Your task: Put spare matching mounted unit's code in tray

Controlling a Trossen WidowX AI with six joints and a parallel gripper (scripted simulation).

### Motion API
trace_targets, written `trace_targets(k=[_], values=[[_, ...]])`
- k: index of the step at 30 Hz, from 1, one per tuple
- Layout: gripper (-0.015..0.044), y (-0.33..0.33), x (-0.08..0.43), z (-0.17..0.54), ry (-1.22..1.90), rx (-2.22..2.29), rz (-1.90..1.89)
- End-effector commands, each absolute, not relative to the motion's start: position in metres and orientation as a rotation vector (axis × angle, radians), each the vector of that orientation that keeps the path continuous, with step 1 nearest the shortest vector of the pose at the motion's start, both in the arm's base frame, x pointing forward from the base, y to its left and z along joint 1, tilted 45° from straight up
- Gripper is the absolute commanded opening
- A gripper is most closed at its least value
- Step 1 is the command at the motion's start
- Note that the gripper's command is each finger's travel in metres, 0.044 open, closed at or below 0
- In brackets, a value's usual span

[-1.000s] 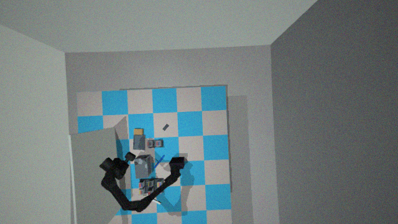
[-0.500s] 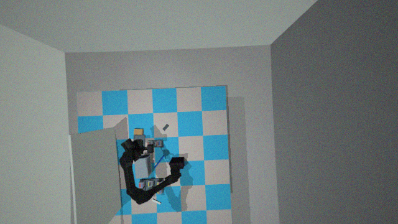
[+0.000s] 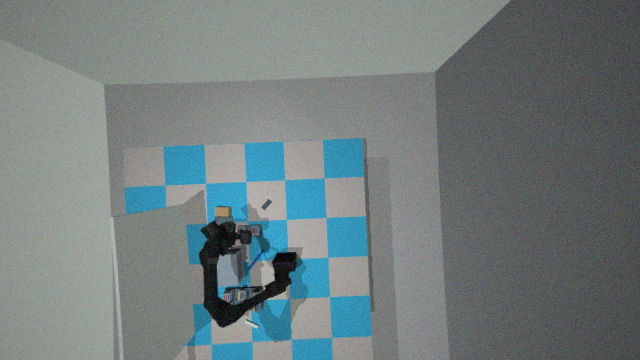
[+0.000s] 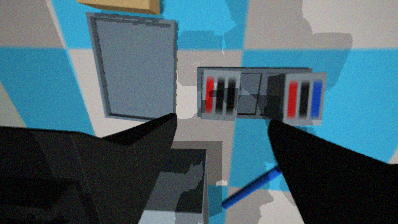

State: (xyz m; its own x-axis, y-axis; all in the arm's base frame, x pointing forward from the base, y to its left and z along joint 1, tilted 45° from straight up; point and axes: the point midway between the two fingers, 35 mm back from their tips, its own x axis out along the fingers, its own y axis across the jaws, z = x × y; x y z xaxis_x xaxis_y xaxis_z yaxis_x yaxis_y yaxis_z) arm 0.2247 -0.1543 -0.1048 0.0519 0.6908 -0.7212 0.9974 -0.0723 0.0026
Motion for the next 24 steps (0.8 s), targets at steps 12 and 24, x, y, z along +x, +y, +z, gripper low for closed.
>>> trace_targets(k=[12,24], values=[[0.03,-0.144,0.226,-0.115,1.685,1.828,-0.774],[0.03,-0.131,0.228,-0.13,1.684,1.828,-0.773]])
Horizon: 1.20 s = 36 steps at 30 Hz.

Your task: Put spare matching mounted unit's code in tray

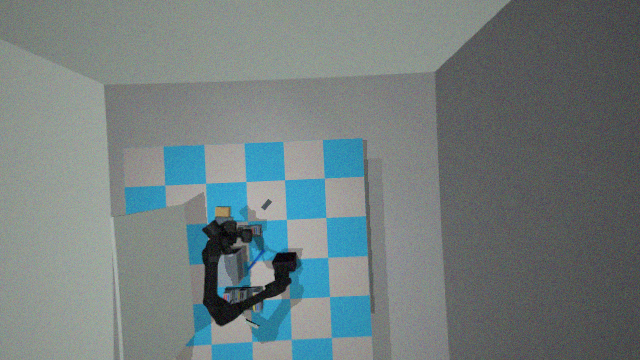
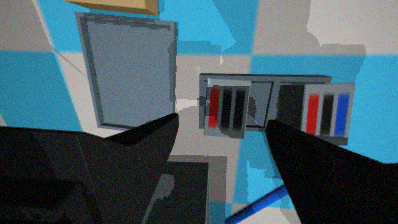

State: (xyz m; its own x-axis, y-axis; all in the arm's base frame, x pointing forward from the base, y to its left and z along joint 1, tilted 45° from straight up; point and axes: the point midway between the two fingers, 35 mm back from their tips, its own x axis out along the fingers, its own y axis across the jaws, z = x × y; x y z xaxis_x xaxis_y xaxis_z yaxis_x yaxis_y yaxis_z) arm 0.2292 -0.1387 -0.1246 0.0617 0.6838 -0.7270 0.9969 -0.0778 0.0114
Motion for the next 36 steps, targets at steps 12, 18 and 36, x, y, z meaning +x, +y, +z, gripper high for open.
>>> trace_targets(k=[12,18,36], values=[[0.03,-0.117,0.23,-0.144,1.685,1.829,-0.772],[0.03,-0.11,0.23,-0.151,1.685,1.829,-0.772],[0.03,-0.093,0.229,-0.166,1.687,1.831,-0.769]])
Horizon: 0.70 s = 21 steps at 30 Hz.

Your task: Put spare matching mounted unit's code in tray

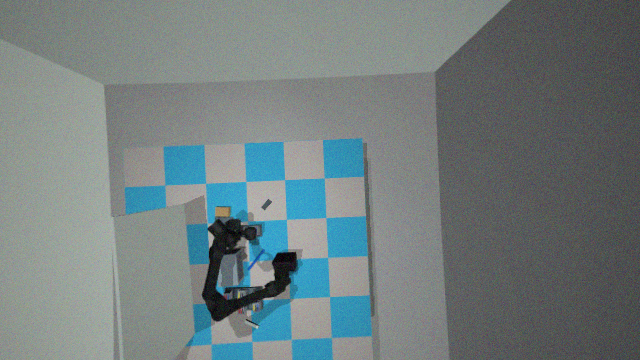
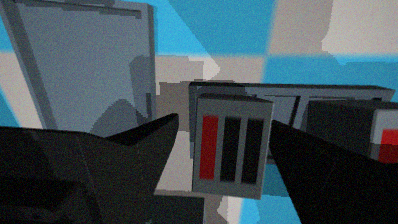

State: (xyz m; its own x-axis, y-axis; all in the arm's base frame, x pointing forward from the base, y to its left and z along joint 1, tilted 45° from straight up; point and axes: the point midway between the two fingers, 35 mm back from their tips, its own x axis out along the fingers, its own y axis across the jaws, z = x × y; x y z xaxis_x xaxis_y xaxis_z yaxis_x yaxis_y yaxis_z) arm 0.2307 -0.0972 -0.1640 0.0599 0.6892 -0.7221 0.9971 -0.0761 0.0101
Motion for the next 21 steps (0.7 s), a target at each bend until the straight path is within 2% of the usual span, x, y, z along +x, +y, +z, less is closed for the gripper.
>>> trace_targets(k=[1,8,14,21], values=[[0.03,-0.0932,0.2292,-0.1656,1.687,1.831,-0.769],[0.03,-0.0932,0.2292,-0.1656,1.687,1.831,-0.769],[0.0142,-0.0945,0.2292,-0.1654,1.688,1.823,-0.769],[0.0096,-0.0945,0.2292,-0.1654,1.688,1.823,-0.769]])
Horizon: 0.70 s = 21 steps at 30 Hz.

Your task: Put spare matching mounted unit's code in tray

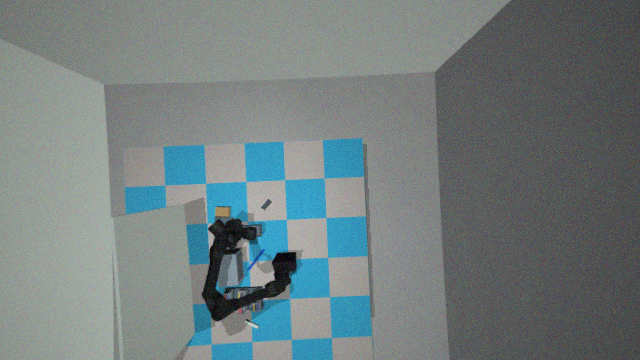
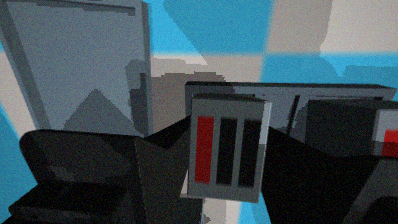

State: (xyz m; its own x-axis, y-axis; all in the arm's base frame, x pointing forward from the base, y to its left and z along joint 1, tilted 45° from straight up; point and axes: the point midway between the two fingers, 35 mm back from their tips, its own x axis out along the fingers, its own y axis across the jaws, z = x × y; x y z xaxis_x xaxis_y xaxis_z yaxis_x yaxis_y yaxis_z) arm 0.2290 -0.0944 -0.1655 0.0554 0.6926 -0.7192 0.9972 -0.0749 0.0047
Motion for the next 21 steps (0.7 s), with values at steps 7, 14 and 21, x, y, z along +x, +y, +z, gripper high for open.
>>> trace_targets(k=[7,14,21], values=[[0.0,-0.094,0.229,-0.165,1.688,1.823,-0.769],[0.0,-0.103,0.23,-0.158,1.686,1.823,-0.77],[0.0,-0.143,0.226,-0.117,1.685,1.827,-0.774]])
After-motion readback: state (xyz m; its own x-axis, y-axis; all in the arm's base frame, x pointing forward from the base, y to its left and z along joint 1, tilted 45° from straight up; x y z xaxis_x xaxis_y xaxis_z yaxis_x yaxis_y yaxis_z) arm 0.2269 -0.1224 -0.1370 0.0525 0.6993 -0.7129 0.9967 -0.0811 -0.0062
